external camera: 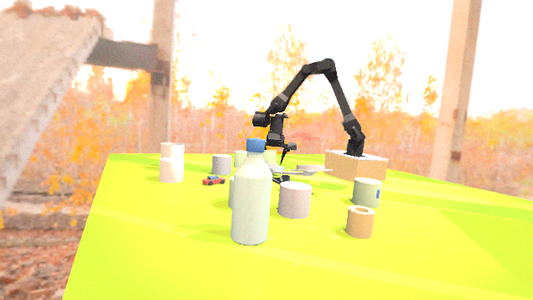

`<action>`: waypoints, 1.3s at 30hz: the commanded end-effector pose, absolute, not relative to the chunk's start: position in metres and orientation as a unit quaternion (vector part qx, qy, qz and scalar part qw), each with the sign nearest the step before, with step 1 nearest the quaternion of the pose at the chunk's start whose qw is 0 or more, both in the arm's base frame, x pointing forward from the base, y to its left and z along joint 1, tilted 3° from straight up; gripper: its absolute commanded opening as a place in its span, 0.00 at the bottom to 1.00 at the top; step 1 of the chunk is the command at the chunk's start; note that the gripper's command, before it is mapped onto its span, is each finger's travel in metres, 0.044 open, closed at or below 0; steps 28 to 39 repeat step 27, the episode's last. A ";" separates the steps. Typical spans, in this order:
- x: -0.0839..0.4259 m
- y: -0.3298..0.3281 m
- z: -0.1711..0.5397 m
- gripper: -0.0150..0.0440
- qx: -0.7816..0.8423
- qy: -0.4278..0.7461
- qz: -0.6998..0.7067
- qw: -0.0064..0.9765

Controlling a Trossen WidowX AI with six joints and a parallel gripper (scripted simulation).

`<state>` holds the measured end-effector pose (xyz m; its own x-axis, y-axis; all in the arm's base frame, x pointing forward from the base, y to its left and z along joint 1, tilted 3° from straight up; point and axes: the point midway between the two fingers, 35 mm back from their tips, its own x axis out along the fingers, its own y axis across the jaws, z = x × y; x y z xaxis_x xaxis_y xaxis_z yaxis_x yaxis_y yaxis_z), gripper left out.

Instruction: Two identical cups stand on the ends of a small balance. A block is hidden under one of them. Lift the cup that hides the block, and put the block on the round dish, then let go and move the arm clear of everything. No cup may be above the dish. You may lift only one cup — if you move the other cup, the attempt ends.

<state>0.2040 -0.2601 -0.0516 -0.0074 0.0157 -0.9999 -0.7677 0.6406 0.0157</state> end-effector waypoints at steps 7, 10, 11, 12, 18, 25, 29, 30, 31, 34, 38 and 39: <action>0.204 -0.260 0.003 1.00 -0.294 0.639 0.308 0.641; 0.204 -0.260 0.006 1.00 -0.294 0.639 0.308 0.641; 0.204 -0.260 0.006 1.00 -0.294 0.639 0.308 0.641; 0.204 -0.260 0.007 1.00 -0.294 0.639 0.308 0.641; 0.203 -0.260 0.052 1.00 -0.297 0.640 0.302 0.641; 0.203 -0.260 0.052 1.00 -0.297 0.640 0.302 0.641; 0.203 -0.260 0.052 1.00 -0.297 0.640 0.302 0.641; 0.203 -0.260 0.052 1.00 -0.297 0.640 0.302 0.641; 0.203 -0.260 0.052 1.00 -0.297 0.640 0.302 0.641; 0.203 -0.260 0.052 1.00 -0.297 0.640 0.302 0.641; 0.203 -0.260 0.052 1.00 -0.297 0.640 0.302 0.641; 0.203 -0.260 0.052 1.00 -0.297 0.640 0.302 0.641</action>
